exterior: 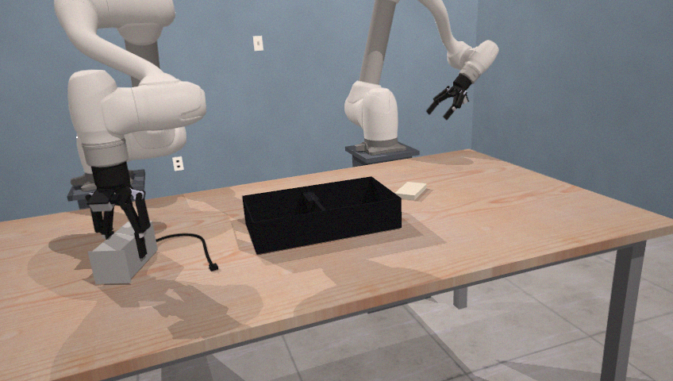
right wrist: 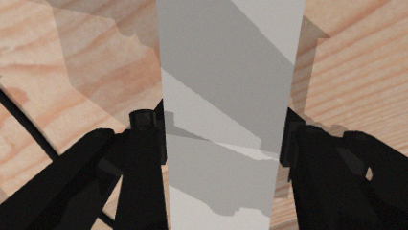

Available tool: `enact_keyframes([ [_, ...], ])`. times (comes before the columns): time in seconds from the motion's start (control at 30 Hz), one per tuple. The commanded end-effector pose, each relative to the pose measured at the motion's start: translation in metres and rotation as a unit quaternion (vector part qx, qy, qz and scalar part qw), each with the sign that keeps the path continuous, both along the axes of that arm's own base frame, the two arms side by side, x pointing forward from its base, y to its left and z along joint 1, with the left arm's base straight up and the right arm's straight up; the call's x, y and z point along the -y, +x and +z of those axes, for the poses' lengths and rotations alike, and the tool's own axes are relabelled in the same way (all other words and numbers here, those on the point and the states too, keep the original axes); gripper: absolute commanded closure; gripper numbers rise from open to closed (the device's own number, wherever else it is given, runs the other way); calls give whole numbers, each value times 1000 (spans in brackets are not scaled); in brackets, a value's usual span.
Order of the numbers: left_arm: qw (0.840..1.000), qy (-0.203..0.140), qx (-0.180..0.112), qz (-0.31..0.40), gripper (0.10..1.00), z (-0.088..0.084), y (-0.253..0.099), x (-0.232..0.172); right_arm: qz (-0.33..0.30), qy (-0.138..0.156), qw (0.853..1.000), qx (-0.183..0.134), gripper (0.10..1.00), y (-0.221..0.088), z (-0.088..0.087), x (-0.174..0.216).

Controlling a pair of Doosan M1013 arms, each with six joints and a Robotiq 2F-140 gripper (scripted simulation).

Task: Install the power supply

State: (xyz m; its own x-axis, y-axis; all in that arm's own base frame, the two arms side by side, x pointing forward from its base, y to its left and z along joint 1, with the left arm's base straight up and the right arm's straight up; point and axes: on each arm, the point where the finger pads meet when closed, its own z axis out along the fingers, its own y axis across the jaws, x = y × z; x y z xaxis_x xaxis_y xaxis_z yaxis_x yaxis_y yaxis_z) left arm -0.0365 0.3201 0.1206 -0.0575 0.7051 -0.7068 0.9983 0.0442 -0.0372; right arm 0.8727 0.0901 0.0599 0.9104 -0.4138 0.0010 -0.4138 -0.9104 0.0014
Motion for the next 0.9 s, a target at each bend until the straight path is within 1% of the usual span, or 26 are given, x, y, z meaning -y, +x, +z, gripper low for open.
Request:
enact_keyframes([
  [0.0,1000,0,0,0,98,0,0,0,34,1,999,0,999,4,1,0],
  [0.3,1000,0,0,0,98,0,0,0,101,1,995,0,999,12,1,1],
  [0.63,1000,0,0,0,98,0,0,0,130,1,992,0,999,16,1,1],
  [0.87,1000,0,0,0,98,0,0,0,137,1,991,0,999,16,1,1],
])
